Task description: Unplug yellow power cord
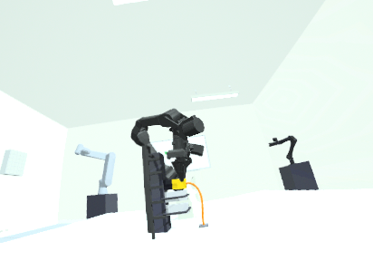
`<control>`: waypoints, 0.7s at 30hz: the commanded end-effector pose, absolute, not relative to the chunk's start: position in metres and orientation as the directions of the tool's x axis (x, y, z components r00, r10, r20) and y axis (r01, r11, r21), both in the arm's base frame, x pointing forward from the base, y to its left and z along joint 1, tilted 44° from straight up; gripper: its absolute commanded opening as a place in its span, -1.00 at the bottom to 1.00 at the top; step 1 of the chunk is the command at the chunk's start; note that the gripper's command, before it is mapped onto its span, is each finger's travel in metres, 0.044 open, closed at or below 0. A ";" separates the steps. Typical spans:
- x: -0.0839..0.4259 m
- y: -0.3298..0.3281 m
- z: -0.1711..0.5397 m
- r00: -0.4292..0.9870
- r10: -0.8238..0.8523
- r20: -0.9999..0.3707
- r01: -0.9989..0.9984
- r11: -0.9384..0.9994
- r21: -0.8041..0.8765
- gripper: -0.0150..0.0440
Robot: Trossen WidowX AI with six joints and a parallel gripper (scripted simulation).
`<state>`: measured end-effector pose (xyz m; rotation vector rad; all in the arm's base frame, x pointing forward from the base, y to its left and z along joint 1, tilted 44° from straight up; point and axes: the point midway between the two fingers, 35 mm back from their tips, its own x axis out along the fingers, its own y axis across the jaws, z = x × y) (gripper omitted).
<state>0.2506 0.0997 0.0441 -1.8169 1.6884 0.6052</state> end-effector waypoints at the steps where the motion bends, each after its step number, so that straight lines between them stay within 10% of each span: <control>1: 0.252 0.132 0.027 0.118 -0.672 -0.731 -0.991 -0.039 -0.125 -0.49; 16: 0.250 0.152 0.013 0.119 -0.672 -0.731 -0.991 -0.040 -0.125 -0.49; 21: 0.252 0.141 0.016 0.120 -0.674 -0.729 -0.991 -0.041 -0.125 -0.05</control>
